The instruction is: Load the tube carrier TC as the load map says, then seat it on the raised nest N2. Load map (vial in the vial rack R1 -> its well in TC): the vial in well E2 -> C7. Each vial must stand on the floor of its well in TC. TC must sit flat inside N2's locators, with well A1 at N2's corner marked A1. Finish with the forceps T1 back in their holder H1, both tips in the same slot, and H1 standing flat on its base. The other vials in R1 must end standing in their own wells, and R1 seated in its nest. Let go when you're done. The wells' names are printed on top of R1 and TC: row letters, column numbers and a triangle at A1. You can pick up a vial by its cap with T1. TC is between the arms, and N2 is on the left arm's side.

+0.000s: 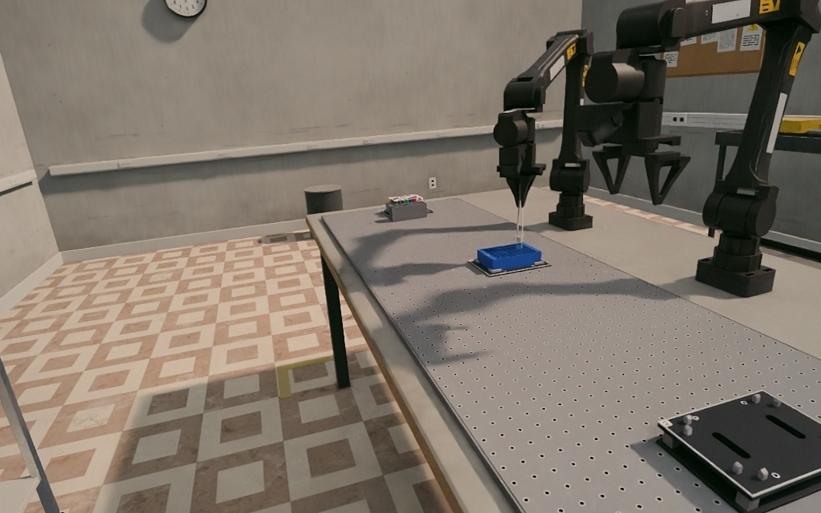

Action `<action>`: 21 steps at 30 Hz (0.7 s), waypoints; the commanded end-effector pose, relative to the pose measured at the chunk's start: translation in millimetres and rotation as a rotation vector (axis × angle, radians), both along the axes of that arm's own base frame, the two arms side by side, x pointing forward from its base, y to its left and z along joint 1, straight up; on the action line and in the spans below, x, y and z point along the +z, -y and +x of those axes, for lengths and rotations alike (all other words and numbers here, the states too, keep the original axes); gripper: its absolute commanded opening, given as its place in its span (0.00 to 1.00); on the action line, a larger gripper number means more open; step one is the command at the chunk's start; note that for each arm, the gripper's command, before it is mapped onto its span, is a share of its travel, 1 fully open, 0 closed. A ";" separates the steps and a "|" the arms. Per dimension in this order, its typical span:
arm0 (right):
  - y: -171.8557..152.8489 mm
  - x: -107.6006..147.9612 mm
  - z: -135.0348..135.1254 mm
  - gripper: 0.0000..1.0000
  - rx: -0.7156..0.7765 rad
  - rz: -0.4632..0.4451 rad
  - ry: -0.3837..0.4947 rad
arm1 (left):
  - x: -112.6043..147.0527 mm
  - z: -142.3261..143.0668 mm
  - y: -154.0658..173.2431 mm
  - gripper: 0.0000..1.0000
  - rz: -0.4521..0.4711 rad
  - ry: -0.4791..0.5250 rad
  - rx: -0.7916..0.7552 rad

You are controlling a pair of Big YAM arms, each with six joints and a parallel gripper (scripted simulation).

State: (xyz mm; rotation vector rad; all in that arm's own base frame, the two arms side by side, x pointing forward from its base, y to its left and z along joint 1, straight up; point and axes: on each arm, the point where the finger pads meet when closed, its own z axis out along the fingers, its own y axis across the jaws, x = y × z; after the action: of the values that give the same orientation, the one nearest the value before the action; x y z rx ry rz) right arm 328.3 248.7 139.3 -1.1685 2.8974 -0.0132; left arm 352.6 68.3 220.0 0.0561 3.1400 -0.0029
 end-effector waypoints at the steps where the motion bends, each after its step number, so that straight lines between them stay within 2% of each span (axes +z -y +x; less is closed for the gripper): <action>1: -11.7 21.5 18.7 0.09 0.002 0.035 0.051 | 13.9 8.3 -2.8 1.00 0.009 0.034 0.006; 21: -14.1 19.2 19.8 0.09 0.002 0.032 0.046 | 13.9 8.3 -2.8 1.00 0.009 0.034 0.006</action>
State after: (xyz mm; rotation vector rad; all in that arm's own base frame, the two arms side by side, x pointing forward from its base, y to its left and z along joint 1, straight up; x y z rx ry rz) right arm 329.5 249.6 140.4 -1.1674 2.8947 -0.0120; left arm 352.6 68.3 220.0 0.0561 3.1400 -0.0029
